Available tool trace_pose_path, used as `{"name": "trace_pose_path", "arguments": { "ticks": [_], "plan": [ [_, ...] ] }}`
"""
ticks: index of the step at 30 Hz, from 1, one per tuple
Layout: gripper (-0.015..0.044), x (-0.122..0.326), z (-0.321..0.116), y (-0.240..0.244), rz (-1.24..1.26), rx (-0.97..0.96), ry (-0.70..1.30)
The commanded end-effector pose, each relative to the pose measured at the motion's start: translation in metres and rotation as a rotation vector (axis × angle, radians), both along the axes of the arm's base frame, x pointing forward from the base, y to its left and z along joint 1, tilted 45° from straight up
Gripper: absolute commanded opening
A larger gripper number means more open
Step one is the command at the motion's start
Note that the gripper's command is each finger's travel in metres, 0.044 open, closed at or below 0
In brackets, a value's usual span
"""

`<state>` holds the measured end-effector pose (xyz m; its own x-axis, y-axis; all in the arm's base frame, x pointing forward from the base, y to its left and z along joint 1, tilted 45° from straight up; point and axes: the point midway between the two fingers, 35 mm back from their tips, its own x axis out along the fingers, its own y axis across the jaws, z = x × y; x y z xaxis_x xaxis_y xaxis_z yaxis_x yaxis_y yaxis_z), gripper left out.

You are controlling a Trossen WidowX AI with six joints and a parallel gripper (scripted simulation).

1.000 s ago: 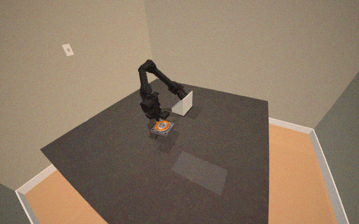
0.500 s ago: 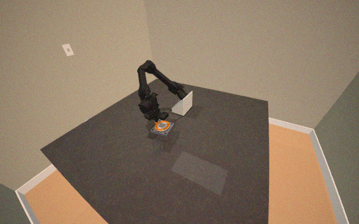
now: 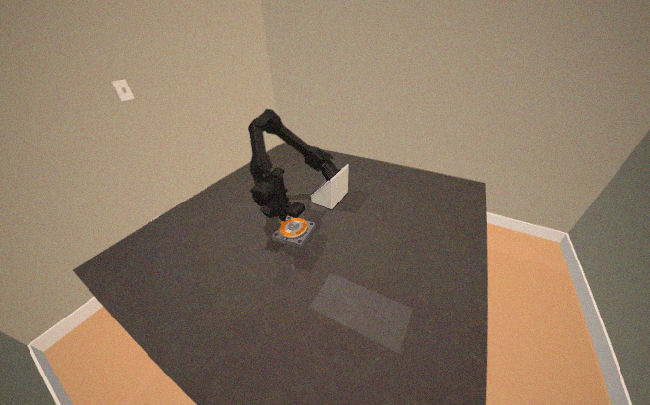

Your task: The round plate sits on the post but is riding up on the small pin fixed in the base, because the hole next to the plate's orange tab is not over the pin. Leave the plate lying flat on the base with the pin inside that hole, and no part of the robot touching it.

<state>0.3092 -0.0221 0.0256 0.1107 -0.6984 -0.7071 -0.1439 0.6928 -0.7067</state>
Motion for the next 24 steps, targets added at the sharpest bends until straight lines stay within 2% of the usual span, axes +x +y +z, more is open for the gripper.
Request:
{"name": "trace_pose_path", "arguments": {
  "ticks": [1,24],
  "plan": [
    [0.0,0.0076,0.0007,-0.0003,-0.002,0.002,-0.026],
    [0.0,0.0155,-0.0002,0.0038,-0.002,0.002,-0.027]
  ]
}}
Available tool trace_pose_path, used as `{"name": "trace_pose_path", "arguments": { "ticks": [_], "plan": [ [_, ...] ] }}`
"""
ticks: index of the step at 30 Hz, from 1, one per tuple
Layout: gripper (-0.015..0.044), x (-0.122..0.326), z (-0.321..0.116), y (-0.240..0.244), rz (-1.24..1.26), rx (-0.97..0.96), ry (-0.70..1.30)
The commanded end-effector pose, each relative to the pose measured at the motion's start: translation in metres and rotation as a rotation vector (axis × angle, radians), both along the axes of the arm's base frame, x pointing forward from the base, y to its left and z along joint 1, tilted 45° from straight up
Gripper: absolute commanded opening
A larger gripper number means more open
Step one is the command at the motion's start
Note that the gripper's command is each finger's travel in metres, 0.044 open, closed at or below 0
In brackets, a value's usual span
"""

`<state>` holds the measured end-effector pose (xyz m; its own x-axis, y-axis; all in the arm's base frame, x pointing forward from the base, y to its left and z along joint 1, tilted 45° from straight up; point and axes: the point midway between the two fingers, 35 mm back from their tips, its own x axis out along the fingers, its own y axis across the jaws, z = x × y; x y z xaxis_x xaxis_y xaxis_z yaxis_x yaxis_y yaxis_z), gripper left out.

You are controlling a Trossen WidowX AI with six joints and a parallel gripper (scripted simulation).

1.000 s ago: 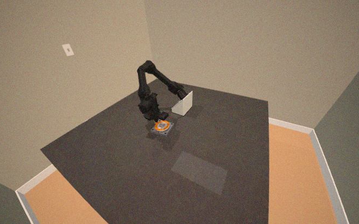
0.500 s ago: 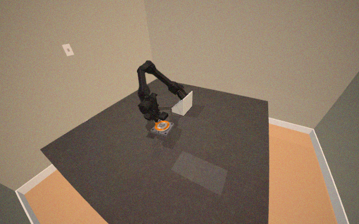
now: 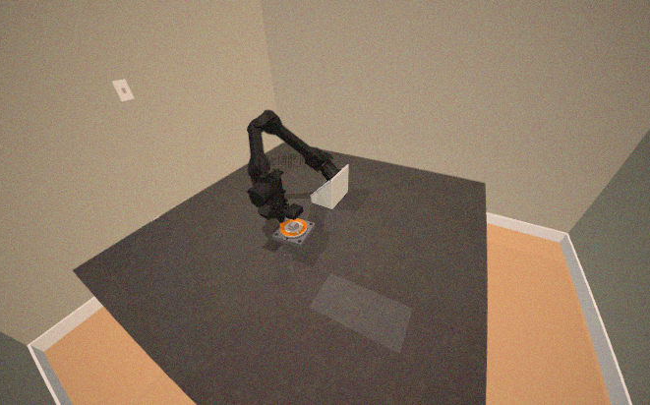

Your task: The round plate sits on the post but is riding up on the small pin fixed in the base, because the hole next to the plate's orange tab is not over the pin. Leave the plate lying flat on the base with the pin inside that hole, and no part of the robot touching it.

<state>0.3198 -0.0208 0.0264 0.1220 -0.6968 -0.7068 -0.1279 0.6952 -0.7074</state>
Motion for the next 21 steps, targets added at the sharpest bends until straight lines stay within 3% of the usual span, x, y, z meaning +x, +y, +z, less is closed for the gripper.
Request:
{"name": "trace_pose_path", "arguments": {
  "ticks": [1,21],
  "plan": [
    [0.0,0.006,-0.001,0.003,0.001,-0.001,-0.007],
    [0.0,0.025,-0.011,0.017,0.001,0.0,-0.008]
  ]
}}
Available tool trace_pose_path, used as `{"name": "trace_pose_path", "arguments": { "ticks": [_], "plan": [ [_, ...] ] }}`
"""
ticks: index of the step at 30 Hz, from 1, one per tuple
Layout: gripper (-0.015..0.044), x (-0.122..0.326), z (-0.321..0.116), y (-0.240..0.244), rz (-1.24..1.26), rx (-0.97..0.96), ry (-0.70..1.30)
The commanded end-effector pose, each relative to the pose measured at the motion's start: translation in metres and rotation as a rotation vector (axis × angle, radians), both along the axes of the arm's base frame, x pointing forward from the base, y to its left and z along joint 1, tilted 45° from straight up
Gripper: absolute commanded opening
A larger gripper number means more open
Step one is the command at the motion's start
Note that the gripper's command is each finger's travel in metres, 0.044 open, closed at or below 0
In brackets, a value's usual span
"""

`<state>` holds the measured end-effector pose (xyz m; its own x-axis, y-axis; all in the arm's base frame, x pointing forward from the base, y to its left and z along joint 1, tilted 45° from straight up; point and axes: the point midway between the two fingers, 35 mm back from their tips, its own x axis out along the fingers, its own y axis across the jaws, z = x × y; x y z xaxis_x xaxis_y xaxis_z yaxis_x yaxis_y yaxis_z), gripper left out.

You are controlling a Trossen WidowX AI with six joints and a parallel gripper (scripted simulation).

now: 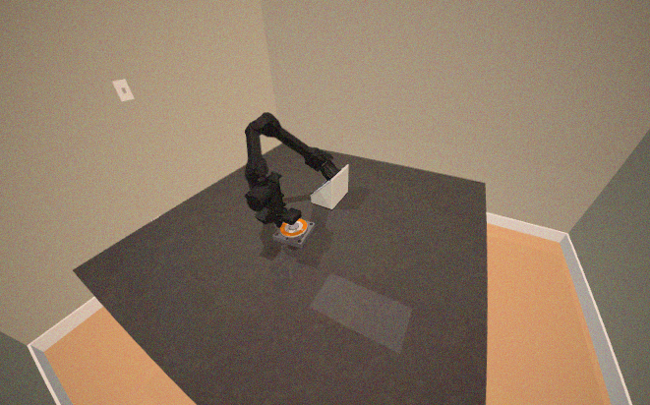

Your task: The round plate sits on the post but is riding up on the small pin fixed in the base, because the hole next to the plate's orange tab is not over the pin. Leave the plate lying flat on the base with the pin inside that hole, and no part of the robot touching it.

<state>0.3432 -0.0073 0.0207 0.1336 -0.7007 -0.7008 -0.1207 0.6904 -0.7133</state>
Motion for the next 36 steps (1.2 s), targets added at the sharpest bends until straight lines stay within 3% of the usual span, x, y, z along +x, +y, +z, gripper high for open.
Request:
{"name": "trace_pose_path", "arguments": {
  "ticks": [1,36],
  "plan": [
    [0.0,0.002,-0.006,0.005,-0.002,0.006,0.005],
    [0.0,0.012,-0.021,0.029,-0.002,0.008,0.004]
  ]
}}
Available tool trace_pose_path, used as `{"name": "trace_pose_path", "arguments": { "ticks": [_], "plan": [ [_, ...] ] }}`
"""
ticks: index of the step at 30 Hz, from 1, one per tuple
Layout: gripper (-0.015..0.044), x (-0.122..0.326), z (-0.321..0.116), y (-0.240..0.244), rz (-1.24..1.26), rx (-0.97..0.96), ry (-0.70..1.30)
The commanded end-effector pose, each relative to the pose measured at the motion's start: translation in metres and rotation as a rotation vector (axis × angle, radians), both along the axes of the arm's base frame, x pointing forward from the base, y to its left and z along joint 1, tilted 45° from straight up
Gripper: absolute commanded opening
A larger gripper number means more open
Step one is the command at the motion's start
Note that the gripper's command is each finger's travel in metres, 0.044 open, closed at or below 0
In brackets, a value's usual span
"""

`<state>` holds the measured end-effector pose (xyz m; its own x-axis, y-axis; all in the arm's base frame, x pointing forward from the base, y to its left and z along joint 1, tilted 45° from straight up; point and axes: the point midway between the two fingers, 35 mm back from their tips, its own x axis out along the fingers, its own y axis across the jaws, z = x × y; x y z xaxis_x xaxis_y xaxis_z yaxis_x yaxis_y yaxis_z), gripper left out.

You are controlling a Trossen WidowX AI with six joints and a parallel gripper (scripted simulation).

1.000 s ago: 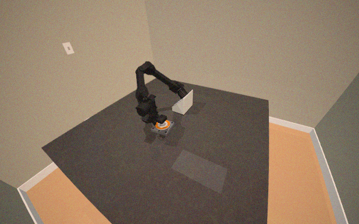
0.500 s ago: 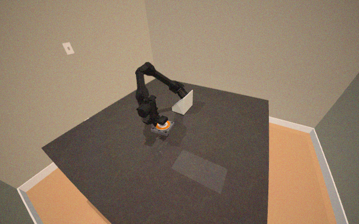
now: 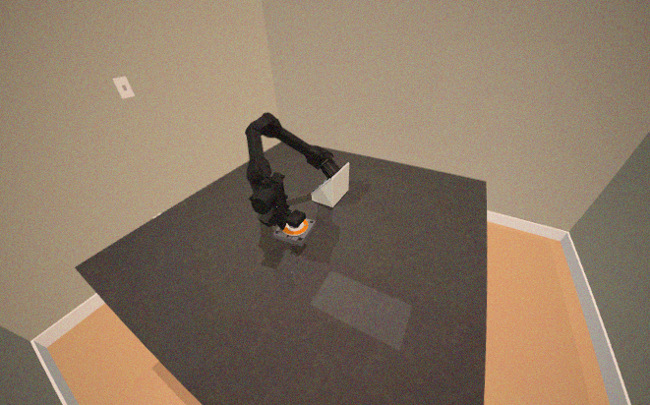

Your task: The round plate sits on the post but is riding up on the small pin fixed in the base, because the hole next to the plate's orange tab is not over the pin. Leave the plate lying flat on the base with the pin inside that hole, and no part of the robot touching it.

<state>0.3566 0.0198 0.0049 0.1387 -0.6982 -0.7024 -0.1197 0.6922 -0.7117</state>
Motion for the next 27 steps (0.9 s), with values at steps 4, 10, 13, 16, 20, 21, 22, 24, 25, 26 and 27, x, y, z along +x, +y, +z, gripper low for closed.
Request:
{"name": "trace_pose_path", "arguments": {
  "ticks": [4,10,13,16,20,21,22,24,25,26,27],
  "plan": [
    [0.0,-0.001,-0.007,0.003,-0.005,0.005,0.008],
    [0.0,-0.001,-0.01,0.004,-0.005,0.005,0.008],
    [0.0,-0.001,-0.007,0.007,-0.005,0.005,0.008],
    [0.0,-0.002,0.005,0.018,-0.005,0.006,0.009],
    [0.0,-0.007,0.021,0.032,-0.005,0.007,0.009],
    [0.0,-0.007,0.022,0.033,-0.005,0.007,0.009],
    [0.0,-0.007,0.022,0.033,-0.005,0.007,0.009],
    [0.0,-0.005,0.016,0.028,0.002,0.0,0.011],
    [0.0,-0.005,0.016,0.028,0.002,0.0,0.011],
    [0.0,-0.005,0.016,0.028,0.002,0.0,0.011],
    [0.0,-0.005,0.016,0.028,0.002,0.0,0.011]
  ]
}}
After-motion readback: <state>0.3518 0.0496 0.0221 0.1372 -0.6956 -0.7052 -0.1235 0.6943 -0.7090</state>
